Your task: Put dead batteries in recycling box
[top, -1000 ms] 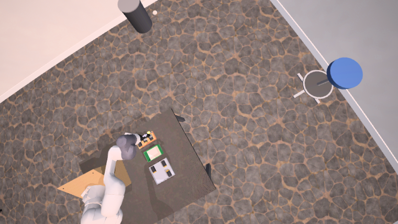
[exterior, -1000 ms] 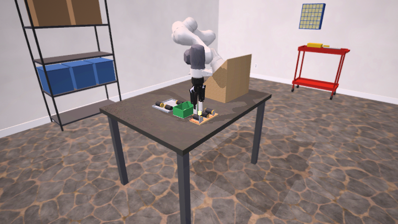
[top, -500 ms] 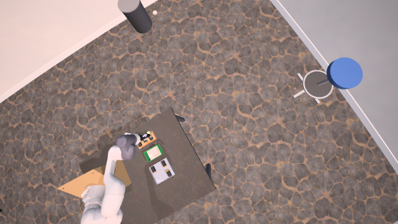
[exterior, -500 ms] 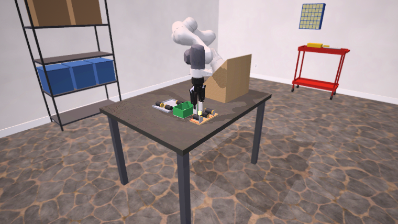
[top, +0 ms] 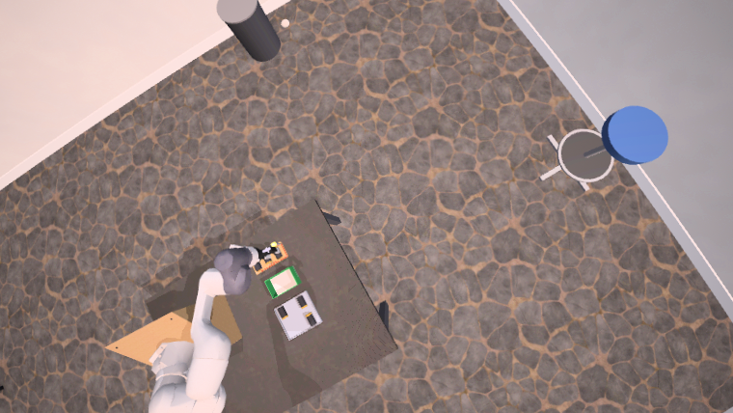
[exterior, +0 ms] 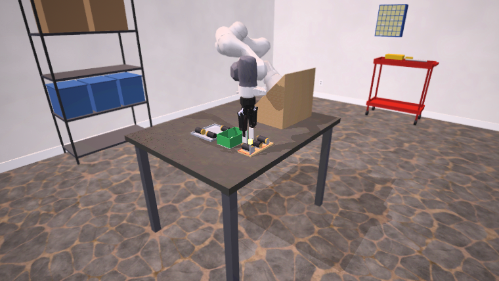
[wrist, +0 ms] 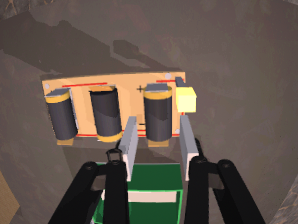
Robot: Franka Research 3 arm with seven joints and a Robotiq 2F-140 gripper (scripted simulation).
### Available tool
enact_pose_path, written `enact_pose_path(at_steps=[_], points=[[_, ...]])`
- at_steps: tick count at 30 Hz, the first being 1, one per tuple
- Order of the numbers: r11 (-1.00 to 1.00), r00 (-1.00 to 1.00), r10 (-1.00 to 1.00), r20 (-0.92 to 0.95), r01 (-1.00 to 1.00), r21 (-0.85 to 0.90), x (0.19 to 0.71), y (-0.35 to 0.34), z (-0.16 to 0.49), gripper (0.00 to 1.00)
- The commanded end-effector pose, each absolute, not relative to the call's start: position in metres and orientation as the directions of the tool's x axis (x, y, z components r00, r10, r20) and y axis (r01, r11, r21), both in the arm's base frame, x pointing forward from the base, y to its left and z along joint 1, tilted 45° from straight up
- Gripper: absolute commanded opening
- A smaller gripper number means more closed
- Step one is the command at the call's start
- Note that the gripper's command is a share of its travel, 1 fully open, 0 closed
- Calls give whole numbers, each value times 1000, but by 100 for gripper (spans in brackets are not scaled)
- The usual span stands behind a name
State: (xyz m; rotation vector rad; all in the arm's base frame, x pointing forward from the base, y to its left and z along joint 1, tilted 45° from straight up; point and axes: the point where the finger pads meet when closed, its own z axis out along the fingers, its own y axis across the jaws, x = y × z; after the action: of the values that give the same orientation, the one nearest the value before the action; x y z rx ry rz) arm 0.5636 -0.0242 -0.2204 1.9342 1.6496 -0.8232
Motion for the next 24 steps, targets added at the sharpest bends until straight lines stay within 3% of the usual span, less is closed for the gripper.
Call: enact_pose_path(at_steps=[1,24], points=[[-169,99,705,-702,985,-31,565,-26,-221,29],[-169,99,705,-702,985,-31,559,-54,-250,29]])
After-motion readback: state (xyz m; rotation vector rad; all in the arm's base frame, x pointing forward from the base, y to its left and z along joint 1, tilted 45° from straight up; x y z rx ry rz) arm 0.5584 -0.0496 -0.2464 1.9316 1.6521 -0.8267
